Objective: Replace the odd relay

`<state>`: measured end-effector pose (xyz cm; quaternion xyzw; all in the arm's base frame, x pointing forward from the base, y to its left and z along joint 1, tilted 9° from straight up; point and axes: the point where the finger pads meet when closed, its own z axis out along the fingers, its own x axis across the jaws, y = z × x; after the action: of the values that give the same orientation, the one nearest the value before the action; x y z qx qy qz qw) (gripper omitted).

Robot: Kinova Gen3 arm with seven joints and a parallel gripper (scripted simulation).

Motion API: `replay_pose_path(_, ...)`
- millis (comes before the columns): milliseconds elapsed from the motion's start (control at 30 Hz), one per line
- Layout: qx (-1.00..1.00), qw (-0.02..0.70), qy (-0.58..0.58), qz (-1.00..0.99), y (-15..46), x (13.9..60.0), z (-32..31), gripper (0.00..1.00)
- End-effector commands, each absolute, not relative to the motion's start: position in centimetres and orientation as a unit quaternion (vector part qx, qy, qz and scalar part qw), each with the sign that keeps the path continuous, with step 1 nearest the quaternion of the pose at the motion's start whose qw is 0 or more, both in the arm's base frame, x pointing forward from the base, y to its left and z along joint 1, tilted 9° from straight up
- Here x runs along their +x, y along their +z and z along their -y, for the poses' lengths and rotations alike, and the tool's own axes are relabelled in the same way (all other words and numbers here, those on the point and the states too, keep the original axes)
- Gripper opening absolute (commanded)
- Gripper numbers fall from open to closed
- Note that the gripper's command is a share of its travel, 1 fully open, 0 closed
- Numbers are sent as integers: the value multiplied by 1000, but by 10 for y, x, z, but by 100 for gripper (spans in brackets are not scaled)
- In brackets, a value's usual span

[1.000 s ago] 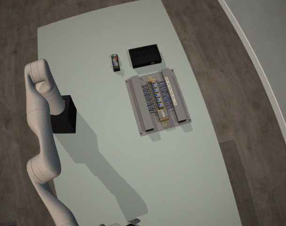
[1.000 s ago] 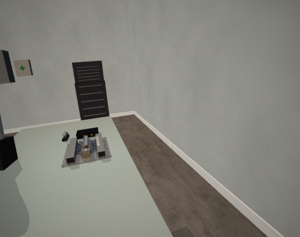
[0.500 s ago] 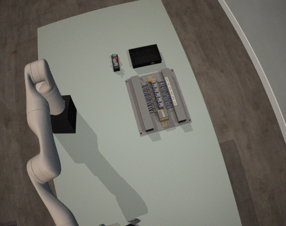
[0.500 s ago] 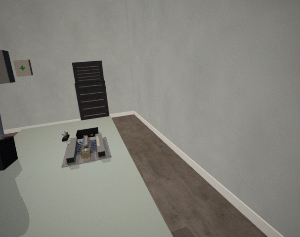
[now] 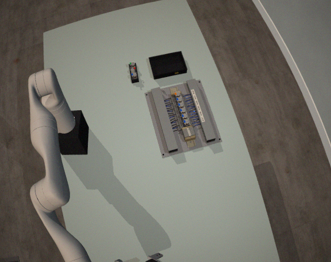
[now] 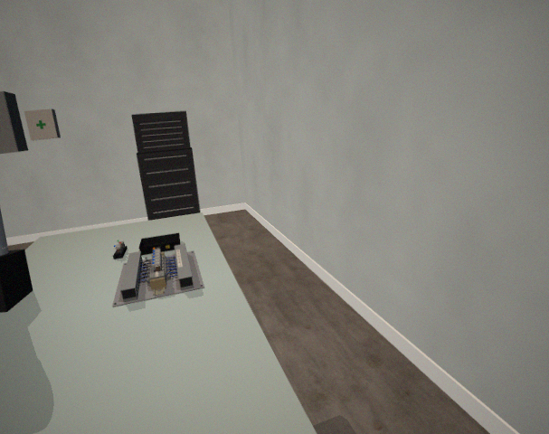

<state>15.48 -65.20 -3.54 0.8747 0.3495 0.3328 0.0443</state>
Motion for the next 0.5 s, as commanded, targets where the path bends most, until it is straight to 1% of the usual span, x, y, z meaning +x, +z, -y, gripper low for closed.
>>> replay_pose_path(0,874,45,333,-351,-25,158,647,100)
replay_pose_path(467,874,45,333,-351,9,178,618,100)
